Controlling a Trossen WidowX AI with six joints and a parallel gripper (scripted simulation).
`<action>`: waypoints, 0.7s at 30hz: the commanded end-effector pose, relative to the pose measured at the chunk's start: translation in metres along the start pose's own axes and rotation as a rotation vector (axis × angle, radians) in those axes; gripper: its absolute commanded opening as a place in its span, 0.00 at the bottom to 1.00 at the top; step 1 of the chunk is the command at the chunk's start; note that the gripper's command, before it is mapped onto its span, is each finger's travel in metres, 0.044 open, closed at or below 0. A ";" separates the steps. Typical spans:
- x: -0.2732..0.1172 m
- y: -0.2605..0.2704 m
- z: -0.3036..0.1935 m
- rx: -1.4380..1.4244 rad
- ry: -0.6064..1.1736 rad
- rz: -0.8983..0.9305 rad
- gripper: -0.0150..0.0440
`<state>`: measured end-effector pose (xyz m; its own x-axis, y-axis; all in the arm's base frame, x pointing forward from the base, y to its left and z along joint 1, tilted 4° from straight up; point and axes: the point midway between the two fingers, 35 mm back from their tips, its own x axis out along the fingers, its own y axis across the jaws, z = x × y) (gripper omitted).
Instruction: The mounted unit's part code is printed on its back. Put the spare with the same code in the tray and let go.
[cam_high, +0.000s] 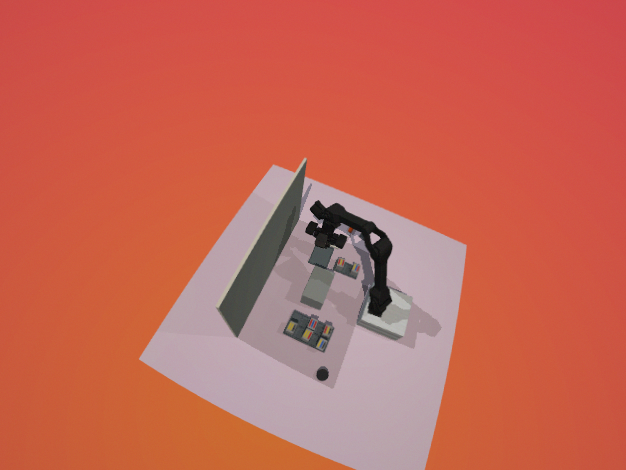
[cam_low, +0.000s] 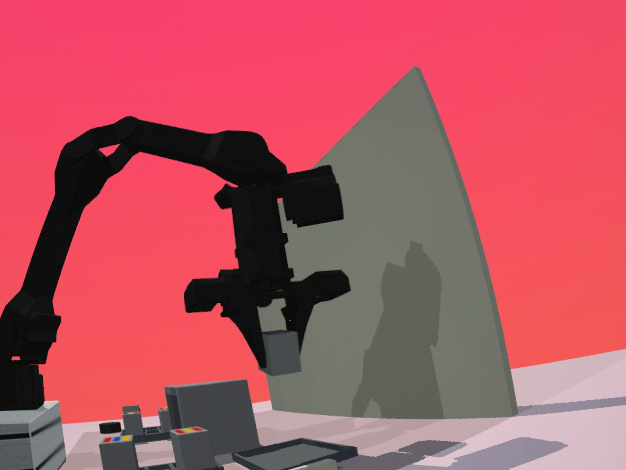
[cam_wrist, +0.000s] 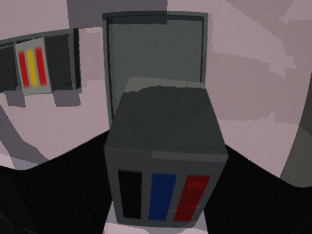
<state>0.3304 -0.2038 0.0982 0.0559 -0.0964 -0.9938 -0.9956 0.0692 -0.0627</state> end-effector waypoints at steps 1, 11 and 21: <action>0.004 -0.001 0.000 -0.006 -0.004 -0.003 0.25; 0.015 -0.001 0.000 -0.006 -0.004 -0.003 0.25; 0.025 -0.001 0.000 -0.006 -0.004 -0.003 0.25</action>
<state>0.3320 -0.2060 0.0769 0.0559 -0.0965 -0.9938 -0.9956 0.0692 -0.0627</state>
